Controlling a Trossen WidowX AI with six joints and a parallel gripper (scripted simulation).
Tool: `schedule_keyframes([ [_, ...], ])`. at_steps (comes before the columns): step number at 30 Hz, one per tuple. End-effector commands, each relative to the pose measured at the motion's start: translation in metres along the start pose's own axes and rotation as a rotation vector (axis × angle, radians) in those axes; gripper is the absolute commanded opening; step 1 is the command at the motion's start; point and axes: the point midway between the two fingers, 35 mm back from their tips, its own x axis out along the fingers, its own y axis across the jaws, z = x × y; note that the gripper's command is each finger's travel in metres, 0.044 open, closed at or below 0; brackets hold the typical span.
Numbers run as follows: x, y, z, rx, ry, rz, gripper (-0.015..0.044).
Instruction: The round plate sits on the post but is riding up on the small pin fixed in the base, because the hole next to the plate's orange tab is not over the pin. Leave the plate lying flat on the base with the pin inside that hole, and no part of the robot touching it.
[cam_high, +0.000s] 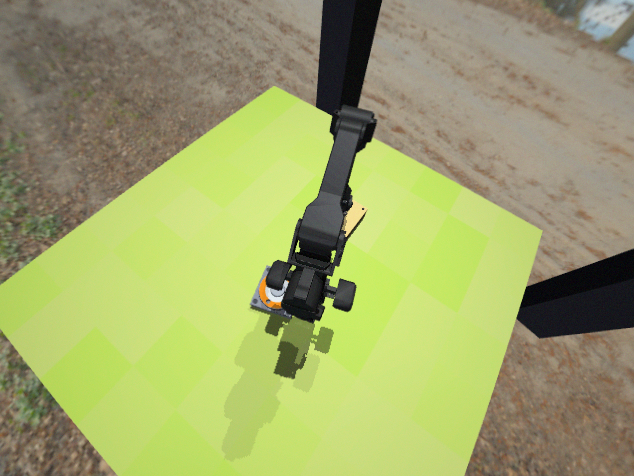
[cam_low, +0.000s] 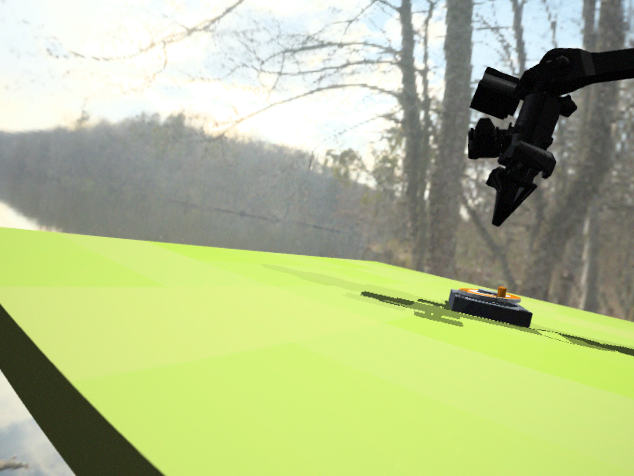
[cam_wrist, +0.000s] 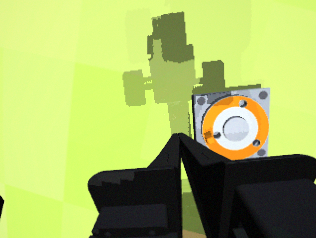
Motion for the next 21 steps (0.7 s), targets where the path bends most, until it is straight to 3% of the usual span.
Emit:
schedule_keyframes([
  [1, 0.039, -0.045, -0.034, 0.308, 0.185, -0.072, 0.0000],
  [14, 0.044, -0.047, -0.027, 0.324, 0.193, -0.076, 0.0000],
  [21, 0.077, -0.049, -0.033, 0.324, 0.193, -0.076, 0.0000],
])
